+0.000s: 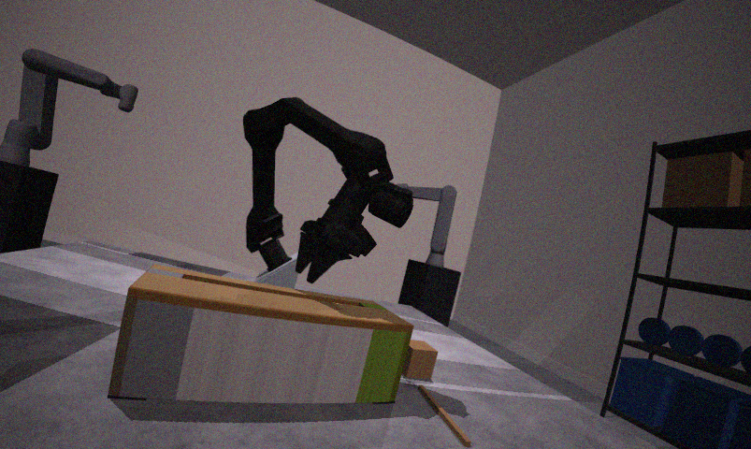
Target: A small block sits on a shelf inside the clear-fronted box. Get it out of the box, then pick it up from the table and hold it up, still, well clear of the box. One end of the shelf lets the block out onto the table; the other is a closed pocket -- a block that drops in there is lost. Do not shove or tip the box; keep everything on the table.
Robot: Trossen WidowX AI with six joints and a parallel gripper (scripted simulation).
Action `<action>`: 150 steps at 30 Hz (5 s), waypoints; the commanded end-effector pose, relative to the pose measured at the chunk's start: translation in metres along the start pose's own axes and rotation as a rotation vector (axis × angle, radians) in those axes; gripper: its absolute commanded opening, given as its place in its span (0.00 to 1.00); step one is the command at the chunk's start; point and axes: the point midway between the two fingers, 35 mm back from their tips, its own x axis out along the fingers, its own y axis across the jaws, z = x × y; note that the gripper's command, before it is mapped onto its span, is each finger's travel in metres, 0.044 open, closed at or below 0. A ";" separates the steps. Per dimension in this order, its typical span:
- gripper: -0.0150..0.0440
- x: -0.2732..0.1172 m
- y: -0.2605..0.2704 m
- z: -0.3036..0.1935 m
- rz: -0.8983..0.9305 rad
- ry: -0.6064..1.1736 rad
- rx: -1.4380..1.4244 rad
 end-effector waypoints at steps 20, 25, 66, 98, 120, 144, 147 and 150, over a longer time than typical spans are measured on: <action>0.93 0.035 0.004 0.019 0.003 0.003 -0.010; 0.93 0.043 0.005 0.022 0.003 0.003 -0.010; 0.93 0.075 0.009 -0.006 0.007 0.001 -0.001; 0.93 0.094 0.009 -0.058 0.007 0.004 -0.002; 0.93 0.105 0.008 -0.093 0.008 0.005 -0.002; 0.93 0.118 0.008 -0.129 0.008 0.007 -0.002; 0.93 0.119 0.008 -0.133 0.008 0.007 -0.002; 0.93 0.120 0.008 -0.136 0.008 0.007 -0.002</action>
